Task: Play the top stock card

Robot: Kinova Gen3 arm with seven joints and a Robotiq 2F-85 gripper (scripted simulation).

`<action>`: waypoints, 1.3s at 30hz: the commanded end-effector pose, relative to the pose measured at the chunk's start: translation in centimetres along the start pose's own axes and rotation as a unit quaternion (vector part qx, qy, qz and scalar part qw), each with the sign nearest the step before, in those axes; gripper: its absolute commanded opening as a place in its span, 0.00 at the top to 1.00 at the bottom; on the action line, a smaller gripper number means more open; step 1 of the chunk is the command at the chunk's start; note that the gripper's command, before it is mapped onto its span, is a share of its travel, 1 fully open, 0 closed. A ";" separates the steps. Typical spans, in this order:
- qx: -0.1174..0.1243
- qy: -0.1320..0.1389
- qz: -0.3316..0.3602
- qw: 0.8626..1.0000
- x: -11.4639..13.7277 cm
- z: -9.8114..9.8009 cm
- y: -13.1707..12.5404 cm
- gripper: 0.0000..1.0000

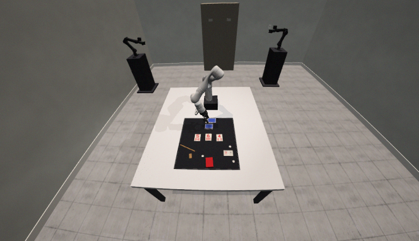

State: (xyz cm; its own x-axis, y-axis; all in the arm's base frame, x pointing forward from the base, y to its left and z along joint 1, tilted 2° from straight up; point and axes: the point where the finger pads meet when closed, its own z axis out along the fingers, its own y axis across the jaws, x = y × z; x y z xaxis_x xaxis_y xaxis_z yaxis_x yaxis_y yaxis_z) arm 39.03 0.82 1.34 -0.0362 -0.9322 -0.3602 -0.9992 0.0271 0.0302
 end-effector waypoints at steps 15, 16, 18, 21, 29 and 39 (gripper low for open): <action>-0.003 -0.001 -0.013 1.000 -8.0 2.9 0.4 0.29; -0.003 -0.001 -0.013 1.000 -8.2 3.0 0.4 0.29; -0.003 -0.001 -0.013 1.000 -8.6 3.1 0.4 0.29; -0.003 -0.001 -0.013 1.000 -8.9 3.3 0.4 0.29; -0.003 -0.001 -0.013 1.000 -9.0 3.3 0.4 0.29; -0.003 -0.001 -0.013 1.000 -8.8 3.7 0.4 0.29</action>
State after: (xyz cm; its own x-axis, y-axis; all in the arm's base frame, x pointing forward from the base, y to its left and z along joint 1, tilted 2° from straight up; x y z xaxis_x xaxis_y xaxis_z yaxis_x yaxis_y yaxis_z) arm 38.87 10.44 1.20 -0.0084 -0.9314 -0.3639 -0.9997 -0.0009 0.0254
